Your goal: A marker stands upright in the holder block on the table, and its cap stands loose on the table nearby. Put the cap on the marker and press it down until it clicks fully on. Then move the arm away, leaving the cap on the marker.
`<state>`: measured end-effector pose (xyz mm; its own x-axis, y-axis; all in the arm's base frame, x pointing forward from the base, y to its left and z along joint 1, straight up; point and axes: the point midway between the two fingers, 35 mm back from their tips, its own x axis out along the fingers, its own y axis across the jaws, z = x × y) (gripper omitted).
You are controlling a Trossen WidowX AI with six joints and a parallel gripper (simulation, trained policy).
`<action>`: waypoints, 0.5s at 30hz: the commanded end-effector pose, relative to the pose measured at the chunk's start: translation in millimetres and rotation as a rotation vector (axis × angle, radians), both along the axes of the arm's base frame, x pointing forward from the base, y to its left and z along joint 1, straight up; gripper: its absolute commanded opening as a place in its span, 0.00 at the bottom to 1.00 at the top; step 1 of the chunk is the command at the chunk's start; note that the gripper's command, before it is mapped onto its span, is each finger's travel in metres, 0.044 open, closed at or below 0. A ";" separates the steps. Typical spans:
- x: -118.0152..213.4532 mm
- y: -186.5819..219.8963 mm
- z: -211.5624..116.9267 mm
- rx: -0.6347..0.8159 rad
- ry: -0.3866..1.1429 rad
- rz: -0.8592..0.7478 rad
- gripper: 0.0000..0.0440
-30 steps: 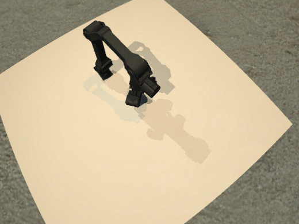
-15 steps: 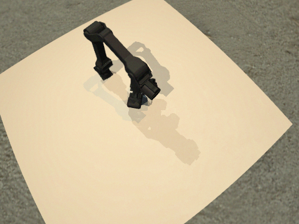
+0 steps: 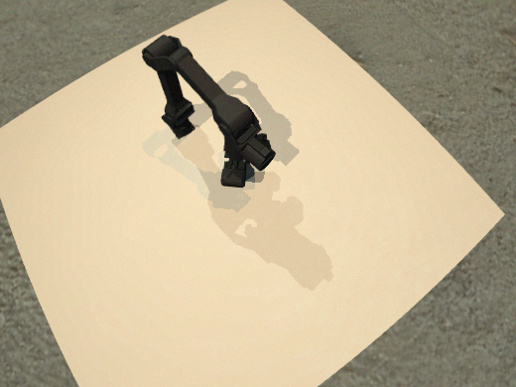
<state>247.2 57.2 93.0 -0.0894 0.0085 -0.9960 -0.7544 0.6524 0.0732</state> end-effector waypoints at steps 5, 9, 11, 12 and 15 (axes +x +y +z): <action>-2.6 -6.7 -16.3 -0.031 0.010 0.042 0.18; -2.0 -8.3 -17.0 -0.036 0.000 0.060 0.20; -1.8 -9.1 -17.3 -0.038 -0.004 0.068 0.21; -1.6 -9.5 -17.4 -0.039 -0.007 0.072 0.22; -1.1 -10.5 -17.7 -0.042 -0.014 0.084 0.23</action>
